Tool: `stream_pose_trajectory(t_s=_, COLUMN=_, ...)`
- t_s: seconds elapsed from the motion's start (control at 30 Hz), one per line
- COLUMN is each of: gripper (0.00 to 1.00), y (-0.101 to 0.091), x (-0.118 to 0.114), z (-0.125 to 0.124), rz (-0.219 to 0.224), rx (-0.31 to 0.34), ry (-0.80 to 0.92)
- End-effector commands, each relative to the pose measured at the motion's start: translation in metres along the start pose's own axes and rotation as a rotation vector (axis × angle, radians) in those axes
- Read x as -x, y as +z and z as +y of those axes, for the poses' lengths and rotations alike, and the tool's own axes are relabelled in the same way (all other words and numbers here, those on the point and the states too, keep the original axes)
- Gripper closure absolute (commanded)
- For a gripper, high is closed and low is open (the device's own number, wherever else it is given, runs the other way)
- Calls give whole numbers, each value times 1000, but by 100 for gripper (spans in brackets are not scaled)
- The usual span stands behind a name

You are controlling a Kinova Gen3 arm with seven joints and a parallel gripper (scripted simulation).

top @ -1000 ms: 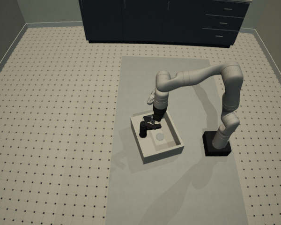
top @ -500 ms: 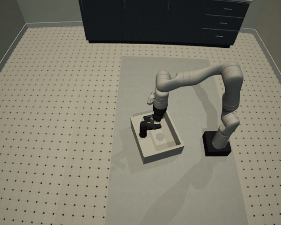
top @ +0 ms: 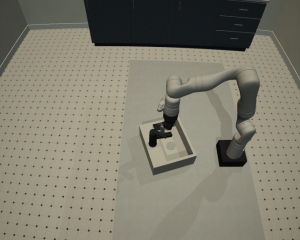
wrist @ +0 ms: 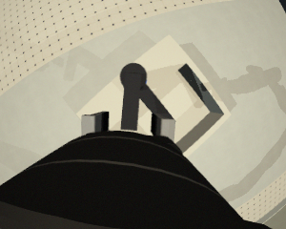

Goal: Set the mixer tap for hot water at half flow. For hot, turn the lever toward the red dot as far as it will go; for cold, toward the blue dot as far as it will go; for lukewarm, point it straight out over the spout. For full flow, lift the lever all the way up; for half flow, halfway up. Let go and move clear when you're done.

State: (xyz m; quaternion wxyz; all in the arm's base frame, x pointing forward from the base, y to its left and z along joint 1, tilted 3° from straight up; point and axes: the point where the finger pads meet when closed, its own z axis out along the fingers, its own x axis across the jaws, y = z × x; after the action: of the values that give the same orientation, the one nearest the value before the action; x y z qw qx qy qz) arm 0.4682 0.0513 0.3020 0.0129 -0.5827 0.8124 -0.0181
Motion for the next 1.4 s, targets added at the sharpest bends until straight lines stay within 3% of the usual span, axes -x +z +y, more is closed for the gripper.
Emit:
stream_pose_trajectory(t_s=0.0, gripper=0, y=-1, x=2, z=0, rz=-7, rx=-4, ry=10)
stream_pose_trajectory(t_s=0.6, gripper=0, y=13, x=3, z=-1, rz=-8, rx=-8, ry=29)
stream_pose_trajectory(t_s=1.37, gripper=0, y=46, x=3, z=-1, rz=-8, rx=-8, ry=29)
